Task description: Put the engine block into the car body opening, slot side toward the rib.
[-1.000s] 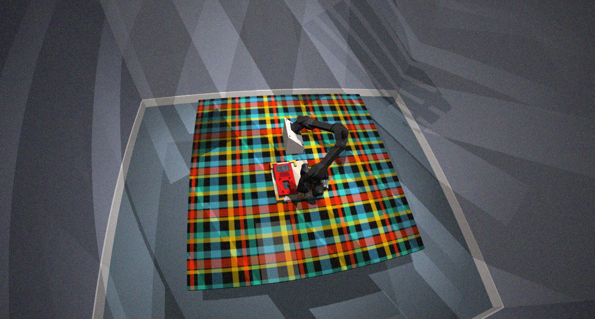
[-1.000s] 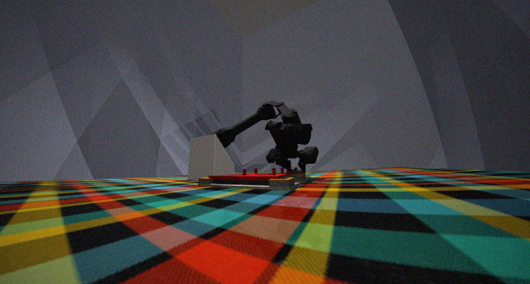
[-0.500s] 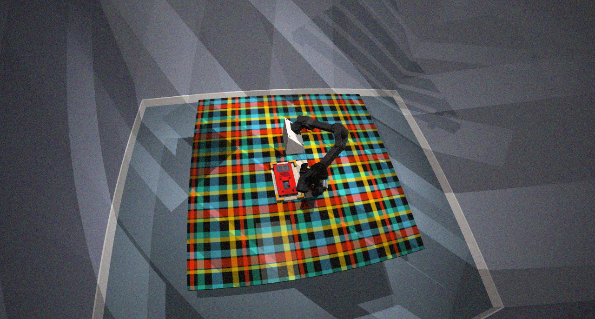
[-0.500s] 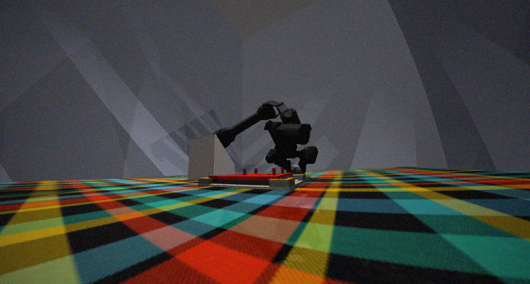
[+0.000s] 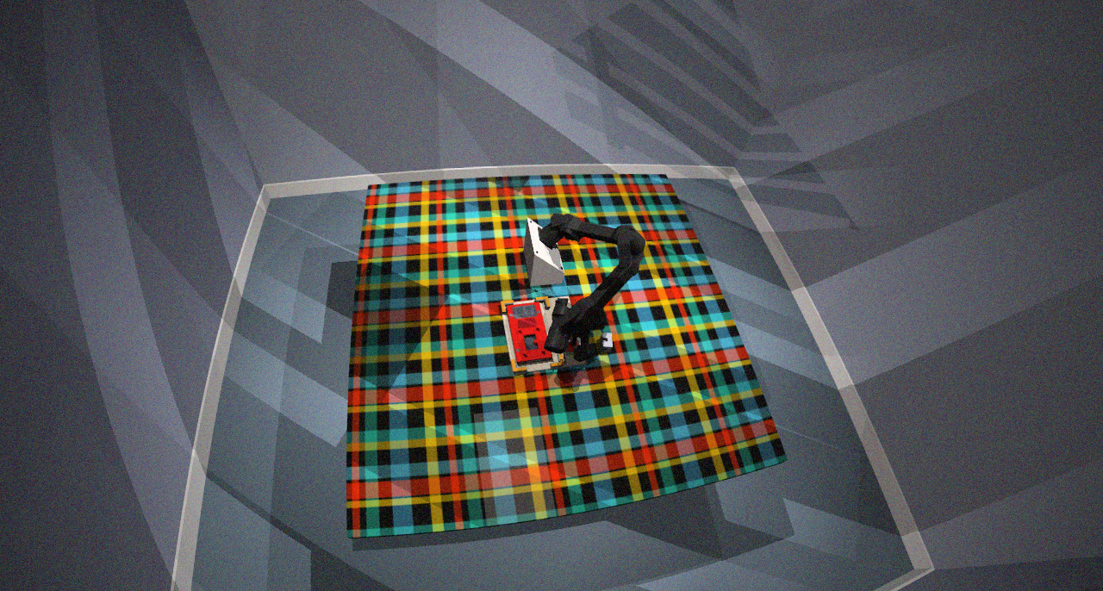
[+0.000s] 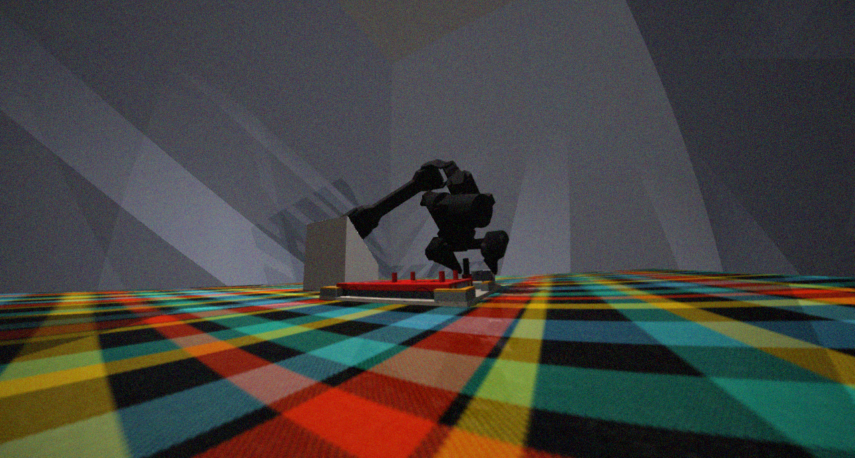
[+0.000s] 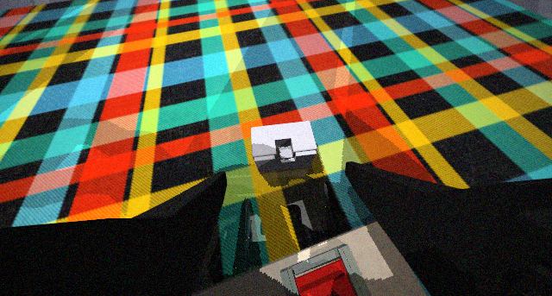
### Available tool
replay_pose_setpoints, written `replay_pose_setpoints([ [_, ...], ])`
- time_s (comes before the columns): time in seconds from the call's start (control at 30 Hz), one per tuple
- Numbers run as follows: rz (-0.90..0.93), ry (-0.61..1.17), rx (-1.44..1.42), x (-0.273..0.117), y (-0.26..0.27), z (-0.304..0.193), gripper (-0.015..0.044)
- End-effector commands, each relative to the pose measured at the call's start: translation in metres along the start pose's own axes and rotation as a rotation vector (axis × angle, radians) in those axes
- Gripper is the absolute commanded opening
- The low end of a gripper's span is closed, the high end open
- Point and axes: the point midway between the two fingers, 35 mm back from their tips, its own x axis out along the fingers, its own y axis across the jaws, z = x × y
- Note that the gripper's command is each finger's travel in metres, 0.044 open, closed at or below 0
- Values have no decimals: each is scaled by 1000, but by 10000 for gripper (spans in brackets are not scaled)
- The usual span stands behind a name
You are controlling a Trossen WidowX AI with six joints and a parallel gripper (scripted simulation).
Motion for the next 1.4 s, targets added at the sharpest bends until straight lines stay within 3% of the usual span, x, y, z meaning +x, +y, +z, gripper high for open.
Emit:
replay_pose_setpoints([
  [0.0,-9,-1,-8,-3,0,0,440],
  [1.13,-8,-1,-2,-3,0,0,440],
  [1.37,0,44,167,-4,-1,5,440],
])
